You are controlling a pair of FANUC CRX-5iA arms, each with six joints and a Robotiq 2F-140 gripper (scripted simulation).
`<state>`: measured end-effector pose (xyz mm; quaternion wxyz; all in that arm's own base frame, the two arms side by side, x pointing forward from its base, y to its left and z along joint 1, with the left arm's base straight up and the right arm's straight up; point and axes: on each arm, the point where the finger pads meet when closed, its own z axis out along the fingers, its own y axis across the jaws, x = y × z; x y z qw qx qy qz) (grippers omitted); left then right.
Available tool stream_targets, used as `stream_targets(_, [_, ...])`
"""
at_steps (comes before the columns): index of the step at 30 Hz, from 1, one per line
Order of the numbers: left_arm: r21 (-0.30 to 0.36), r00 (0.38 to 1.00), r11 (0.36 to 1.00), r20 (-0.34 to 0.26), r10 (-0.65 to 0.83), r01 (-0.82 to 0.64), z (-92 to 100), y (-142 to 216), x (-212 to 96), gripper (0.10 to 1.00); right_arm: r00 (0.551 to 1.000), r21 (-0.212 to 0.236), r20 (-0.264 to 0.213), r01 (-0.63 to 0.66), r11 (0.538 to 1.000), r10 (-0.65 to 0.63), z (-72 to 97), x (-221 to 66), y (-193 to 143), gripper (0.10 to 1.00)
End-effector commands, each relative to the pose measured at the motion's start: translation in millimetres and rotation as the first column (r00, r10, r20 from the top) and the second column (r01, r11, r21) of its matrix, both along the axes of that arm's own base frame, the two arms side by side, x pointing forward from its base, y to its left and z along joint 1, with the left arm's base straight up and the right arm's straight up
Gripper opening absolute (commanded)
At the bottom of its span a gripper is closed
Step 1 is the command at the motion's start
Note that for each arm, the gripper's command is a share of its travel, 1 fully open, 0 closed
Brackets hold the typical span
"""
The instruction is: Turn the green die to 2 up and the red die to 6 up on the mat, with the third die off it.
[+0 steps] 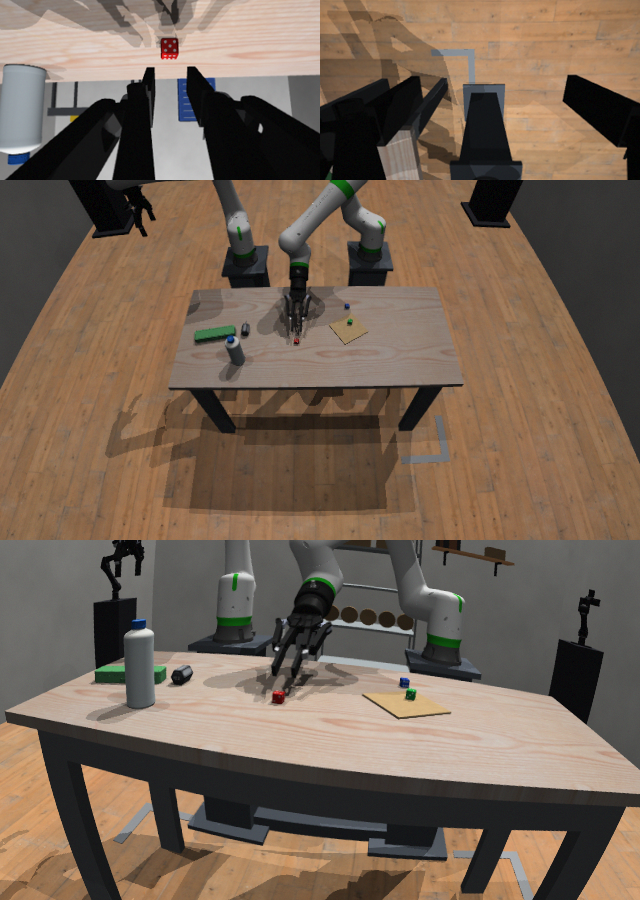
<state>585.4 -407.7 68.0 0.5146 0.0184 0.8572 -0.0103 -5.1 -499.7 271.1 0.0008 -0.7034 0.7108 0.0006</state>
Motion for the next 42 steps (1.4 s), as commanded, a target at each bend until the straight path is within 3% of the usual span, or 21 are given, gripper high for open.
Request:
stream_targets(1, [-0.001, 1.0, 1.0, 0.001, 0.0, 0.0, 15.3, 0, 0, 0.291, 1.0, -0.002, 0.0, 0.0, 1.0, 0.0, 0.9, 0, 0, 1.0])
stream_targets(9, [-0.001, 1.0, 1.0, 0.001, 0.0, 0.0, 43.2, 0, 0, 0.291, 1.0, -0.002, 0.0, 0.0, 1.0, 0.0, 0.9, 0, 0, 1.0])
stream_targets(17, [0.0, 1.0, 1.0, 0.0, 0.004, -0.004, 45.5, 0, 1, 0.291, 1.0, -0.002, 0.0, 0.0, 1.0, 0.0, 0.9, 0, 0, 1.0])
stream_targets(21, [0.023, 0.997, 0.997, -0.021, 0.075, -0.075, 48.9, 9, 18, 0.291, 1.0, -0.002, 0.0, 0.0, 1.0, 0.0, 0.9, 0, 0, 1.0])
stream_targets(26, [0.092, 0.963, 0.968, -0.116, 0.244, -0.234, 50.7, 30, 51, 0.291, 1.0, -0.002, 0.0, 0.0, 1.0, 0.0, 0.9, 0, 0, 1.0])
stream_targets(29, [0.093, 0.962, 0.967, -0.117, 0.245, -0.235, 50.7, 30, 52, 0.291, 1.0, -0.002, 0.0, 0.0, 1.0, 0.0, 0.9, 0, 0, 1.0])
stream_targets(31, [0.139, 0.924, 0.943, -0.202, 0.325, -0.302, 48.0, 38, 64, 0.291, 1.0, -0.002, 0.0, 0.0, 1.0, 0.0, 0.9, 0, 0, 1.0])
stream_targets(38, [0.196, 0.854, 0.918, -0.342, 0.392, -0.344, 43.3, 42, 74, 0.291, 1.0, -0.002, 0.0, 0.0, 1.0, 0.0, 0.9, 0, 0, 1.0])
stream_targets(42, [0.225, 0.791, 0.914, -0.459, 0.404, -0.336, 41.2, 38, 78, 0.291, 1.0, -0.002, 0.0, 0.0, 1.0, 0.0, 0.9, 0, 0, 1.0])
